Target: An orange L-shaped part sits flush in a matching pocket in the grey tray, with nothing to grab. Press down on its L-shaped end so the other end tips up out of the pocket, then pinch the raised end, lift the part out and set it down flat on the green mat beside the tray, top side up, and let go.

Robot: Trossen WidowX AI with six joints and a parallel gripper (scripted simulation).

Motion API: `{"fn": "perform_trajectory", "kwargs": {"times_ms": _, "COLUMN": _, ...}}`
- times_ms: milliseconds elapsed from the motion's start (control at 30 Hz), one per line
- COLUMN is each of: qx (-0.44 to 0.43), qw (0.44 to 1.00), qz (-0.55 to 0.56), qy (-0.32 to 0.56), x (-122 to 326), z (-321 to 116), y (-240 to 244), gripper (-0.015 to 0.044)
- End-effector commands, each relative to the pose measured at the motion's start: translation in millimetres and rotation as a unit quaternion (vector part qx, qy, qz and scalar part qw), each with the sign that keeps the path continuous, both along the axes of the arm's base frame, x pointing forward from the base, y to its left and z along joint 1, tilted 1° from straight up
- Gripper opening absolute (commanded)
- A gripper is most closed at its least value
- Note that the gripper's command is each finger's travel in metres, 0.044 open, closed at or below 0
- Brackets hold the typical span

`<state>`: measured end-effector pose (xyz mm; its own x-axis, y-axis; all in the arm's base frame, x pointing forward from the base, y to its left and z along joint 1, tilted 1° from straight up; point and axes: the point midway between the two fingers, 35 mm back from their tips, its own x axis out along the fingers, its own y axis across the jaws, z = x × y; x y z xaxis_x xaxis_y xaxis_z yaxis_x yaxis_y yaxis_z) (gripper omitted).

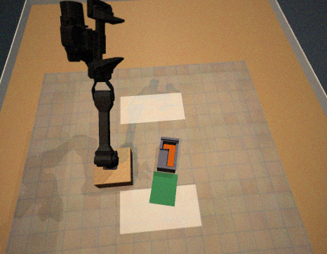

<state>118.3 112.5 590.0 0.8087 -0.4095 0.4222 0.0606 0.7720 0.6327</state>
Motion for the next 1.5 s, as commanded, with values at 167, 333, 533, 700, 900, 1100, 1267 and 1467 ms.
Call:
{"fn": "perform_trajectory", "kwargs": {"times_ms": 167, "qx": 0.038, "qw": 0.999, "qz": 0.01, "qy": -0.009, "x": -9.2, "z": 1.8, "y": -32.4, "gripper": 0.0242}}
{"fn": "perform_trajectory", "kwargs": {"times_ms": 333, "qx": 0.12, "qw": 0.991, "qz": 0.055, "qy": 0.013, "x": -9.0, "z": -6.5, "y": -108.0, "gripper": 0.018}}
{"fn": "perform_trajectory", "kwargs": {"times_ms": 533, "qx": 0.183, "qw": 0.973, "qz": 0.108, "qy": 0.091, "x": 31.2, "z": -43.0, "y": -173.0, "gripper": 0.018}}
{"fn": "perform_trajectory", "kwargs": {"times_ms": 700, "qx": 0.229, "qw": 0.945, "qz": 0.15, "qy": 0.179, "x": 85.1, "z": -90.2, "y": -202.2, "gripper": 0.018}}
{"fn": "perform_trajectory", "kwargs": {"times_ms": 900, "qx": 0.25, "qw": 0.886, "qz": 0.202, "qy": 0.334, "x": 160.9, "z": -176.1, "y": -195.3, "gripper": 0.018}}
{"fn": "perform_trajectory", "kwargs": {"times_ms": 1100, "qx": 0.221, "qw": 0.798, "qz": 0.249, "qy": 0.502, "x": 208.1, "z": -273.4, "y": -142.6, "gripper": 0.018}}
{"fn": "perform_trajectory", "kwargs": {"times_ms": 1267, "qx": 0.163, "qw": 0.705, "qz": 0.281, "qy": 0.631, "x": 217.4, "z": -352.0, "y": -87.1, "gripper": 0.018}}
{"fn": "perform_trajectory", "kwargs": {"times_ms": 1467, "qx": 0.017, "qw": 0.555, "qz": 0.293, "qy": 0.779, "x": 191.4, "z": -445.5, "y": -22.5, "gripper": 0.018}}
